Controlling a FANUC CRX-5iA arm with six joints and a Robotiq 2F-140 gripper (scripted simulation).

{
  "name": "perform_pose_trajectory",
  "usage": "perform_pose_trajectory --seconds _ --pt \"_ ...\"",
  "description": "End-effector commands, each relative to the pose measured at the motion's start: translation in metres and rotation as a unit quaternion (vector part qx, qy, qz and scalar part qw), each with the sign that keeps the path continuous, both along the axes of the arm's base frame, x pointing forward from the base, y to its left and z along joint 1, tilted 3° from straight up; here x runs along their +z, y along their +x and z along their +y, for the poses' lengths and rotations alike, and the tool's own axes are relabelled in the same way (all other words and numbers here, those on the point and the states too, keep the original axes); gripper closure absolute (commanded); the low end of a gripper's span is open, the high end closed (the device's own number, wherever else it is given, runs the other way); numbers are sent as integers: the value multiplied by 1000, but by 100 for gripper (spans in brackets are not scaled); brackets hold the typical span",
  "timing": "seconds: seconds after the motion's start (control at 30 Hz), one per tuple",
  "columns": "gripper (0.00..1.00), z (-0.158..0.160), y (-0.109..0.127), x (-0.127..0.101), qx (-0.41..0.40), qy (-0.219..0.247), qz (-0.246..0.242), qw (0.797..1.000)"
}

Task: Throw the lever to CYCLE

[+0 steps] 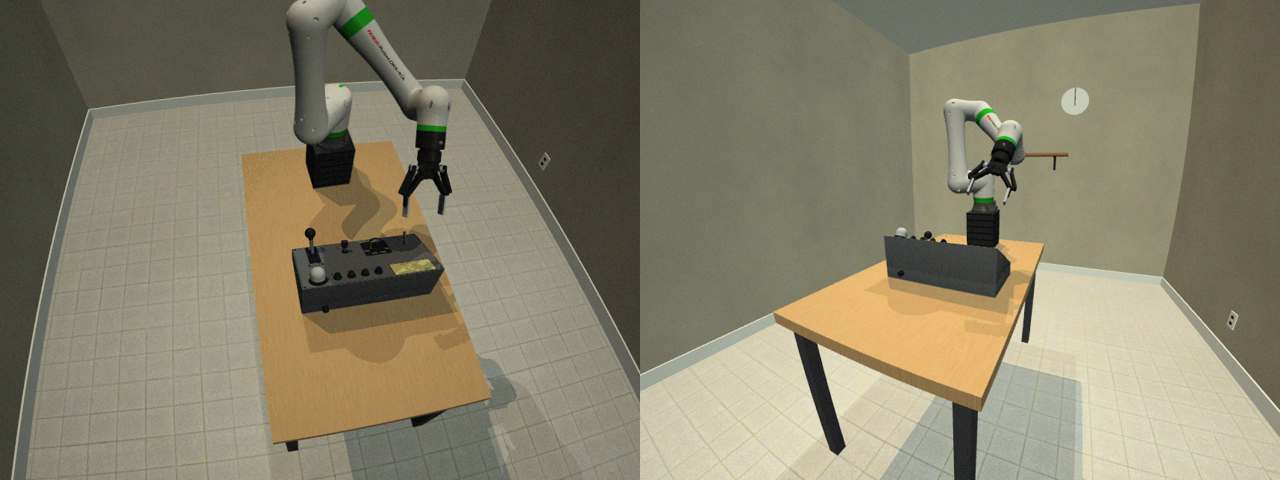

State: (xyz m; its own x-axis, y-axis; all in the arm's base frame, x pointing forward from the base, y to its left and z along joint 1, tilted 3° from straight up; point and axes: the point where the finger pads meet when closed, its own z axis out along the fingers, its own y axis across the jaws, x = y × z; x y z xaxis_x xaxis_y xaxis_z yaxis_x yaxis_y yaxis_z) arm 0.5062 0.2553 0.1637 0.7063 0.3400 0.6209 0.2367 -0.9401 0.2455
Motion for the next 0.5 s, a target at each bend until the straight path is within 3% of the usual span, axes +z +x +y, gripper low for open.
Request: perform_pose_trajectory --seconds 0.0,0.27,0.33,0.47 --pt "0 -8 -25 -16 -9 15 2 1000" --pt "0 -8 -25 -16 -9 15 2 1000" --pt "0 -20 -56 -36 -19 34 8 999" --pt "0 -20 -56 -36 -19 34 8 999"
